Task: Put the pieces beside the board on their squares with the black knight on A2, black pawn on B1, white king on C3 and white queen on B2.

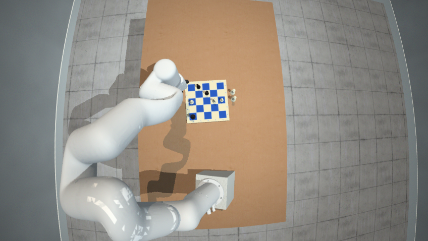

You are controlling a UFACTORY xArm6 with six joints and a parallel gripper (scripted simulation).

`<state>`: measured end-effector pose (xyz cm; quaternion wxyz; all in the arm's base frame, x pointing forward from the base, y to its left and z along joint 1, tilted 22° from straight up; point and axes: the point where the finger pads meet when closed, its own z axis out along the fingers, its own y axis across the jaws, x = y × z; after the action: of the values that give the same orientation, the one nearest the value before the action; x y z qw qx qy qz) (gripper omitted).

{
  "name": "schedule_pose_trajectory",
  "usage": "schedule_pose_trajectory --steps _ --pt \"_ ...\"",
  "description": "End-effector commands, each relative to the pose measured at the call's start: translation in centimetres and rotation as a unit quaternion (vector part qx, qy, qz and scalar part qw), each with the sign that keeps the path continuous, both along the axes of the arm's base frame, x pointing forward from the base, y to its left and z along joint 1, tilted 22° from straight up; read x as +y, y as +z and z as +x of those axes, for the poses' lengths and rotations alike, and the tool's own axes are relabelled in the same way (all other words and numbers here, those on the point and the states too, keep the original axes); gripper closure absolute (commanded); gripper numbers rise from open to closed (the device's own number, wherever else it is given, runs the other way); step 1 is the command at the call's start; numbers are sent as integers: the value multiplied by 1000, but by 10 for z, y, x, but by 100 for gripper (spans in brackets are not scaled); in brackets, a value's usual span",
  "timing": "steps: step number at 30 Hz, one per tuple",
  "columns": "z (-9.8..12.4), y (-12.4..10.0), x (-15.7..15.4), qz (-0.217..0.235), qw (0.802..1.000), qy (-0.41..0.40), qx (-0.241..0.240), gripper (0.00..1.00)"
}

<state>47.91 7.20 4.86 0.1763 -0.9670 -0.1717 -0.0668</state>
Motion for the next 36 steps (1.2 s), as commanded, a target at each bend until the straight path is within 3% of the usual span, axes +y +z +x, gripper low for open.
schedule_pose_trajectory --steps 1,36 --pt "1 2 0 0 1000 0 -2 66" --pt "2 -4 2 -1 1000 -1 -2 66"
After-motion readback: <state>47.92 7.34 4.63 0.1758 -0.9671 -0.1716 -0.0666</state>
